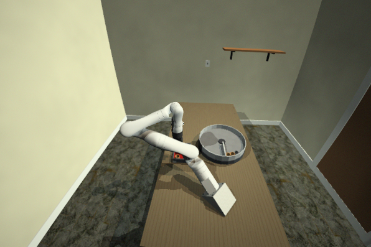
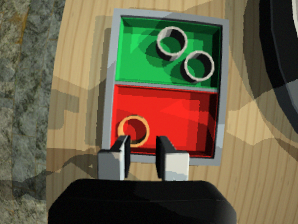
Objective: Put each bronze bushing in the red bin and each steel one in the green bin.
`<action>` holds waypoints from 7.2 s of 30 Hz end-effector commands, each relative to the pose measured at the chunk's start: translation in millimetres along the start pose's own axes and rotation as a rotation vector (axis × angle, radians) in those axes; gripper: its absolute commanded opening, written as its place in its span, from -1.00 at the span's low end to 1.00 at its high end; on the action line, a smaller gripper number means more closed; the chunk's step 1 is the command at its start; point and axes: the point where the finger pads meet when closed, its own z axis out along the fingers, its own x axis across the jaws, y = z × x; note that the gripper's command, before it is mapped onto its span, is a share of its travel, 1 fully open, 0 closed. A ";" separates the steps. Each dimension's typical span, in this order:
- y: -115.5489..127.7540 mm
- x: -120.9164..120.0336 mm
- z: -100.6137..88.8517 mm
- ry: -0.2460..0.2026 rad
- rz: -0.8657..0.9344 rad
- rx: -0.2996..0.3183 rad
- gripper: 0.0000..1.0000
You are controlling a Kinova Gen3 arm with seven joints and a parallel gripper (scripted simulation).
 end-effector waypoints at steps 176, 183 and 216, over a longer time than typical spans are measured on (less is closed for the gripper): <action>7.2 483.4 55.1 0.001 -0.436 -0.001 -0.10; 7.4 483.5 66.8 0.001 -0.436 -0.001 -0.10; 7.4 483.5 88.4 0.001 -0.436 -0.001 -0.10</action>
